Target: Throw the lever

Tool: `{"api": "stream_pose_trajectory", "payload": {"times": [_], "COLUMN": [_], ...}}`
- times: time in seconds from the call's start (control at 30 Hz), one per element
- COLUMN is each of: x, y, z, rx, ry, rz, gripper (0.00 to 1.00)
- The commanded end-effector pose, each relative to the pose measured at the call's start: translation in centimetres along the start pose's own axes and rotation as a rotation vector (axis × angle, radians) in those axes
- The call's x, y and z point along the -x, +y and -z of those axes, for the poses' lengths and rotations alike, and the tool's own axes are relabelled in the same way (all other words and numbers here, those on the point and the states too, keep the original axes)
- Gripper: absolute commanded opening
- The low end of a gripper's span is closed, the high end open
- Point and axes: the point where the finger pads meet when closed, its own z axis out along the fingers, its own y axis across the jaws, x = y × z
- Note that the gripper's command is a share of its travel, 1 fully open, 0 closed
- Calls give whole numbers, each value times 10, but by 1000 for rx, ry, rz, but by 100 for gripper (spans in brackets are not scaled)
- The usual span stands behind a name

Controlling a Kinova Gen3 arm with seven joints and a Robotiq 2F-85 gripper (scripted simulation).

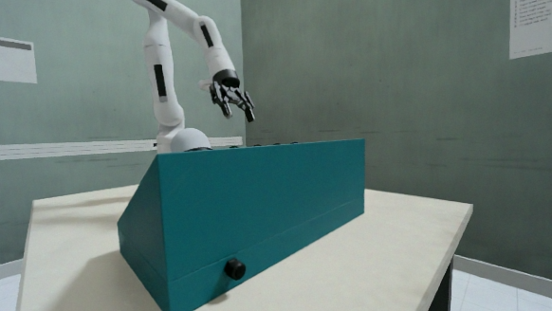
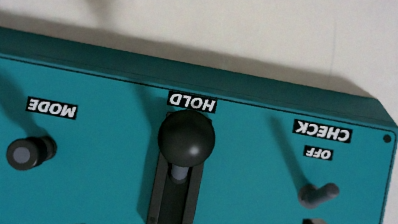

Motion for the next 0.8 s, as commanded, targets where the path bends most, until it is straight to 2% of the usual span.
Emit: {"api": "stream_pose_trajectory", "payload": {"times": [0.0, 0.37, 0.77], "x": [3, 5, 6], "y": [-3, -11, -12], "z": [-8, -19, -21], "rx": [3, 2, 1], "ry": [-5, -9, -10], "rz": [-69, -180, -200], "gripper": [100, 100, 100]}}
